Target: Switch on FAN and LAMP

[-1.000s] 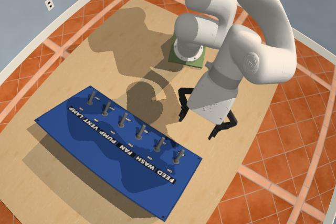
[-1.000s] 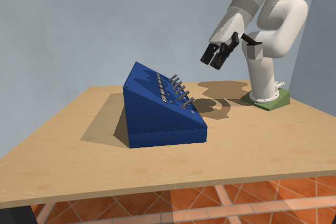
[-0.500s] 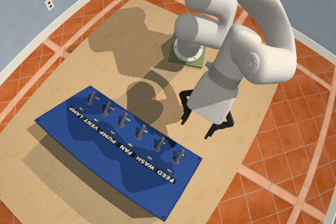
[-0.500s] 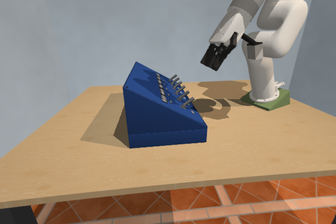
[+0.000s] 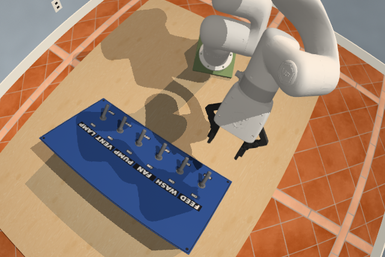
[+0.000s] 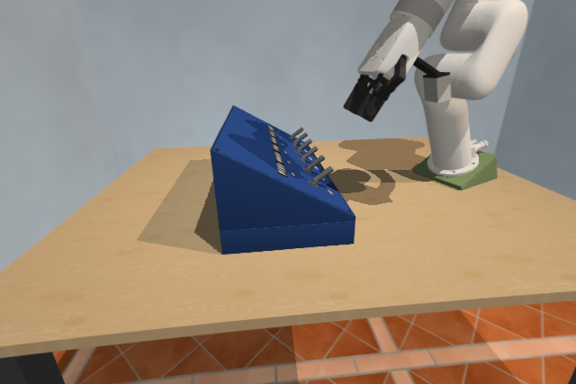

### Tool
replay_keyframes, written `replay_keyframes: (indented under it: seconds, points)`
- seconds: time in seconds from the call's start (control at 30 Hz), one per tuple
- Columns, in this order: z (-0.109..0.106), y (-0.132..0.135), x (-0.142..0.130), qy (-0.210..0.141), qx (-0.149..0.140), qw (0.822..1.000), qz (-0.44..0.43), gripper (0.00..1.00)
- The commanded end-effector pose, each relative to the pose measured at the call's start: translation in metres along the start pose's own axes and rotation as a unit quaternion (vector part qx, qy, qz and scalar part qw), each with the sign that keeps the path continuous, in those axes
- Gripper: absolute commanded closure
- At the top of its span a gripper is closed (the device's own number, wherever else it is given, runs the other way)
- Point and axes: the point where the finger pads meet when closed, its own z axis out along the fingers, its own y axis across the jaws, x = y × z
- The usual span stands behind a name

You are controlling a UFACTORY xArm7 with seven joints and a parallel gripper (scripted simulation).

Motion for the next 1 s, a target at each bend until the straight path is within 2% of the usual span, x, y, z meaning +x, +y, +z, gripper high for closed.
replay_keyframes:
  seconds: [0.0,0.2,0.33,0.43,0.47,0.73,0.97]
  points:
    - [-0.001,0.001,-0.001,-0.001,-0.001,1.000,0.000,0.24]
    - [-0.001,0.001,0.002,-0.001,-0.001,1.000,0.000,0.24]
    - [-0.001,0.001,0.025,-0.001,-0.001,1.000,0.000,0.24]
    - [0.000,0.001,0.031,-0.001,-0.001,1.000,0.000,0.24]
    - [0.000,0.001,0.031,-0.001,-0.001,1.000,0.000,0.00]
    - [0.006,0.001,0.031,-0.001,-0.001,1.000,0.000,0.00]
    - [0.030,0.001,0.031,-0.001,-0.001,1.000,0.000,0.00]
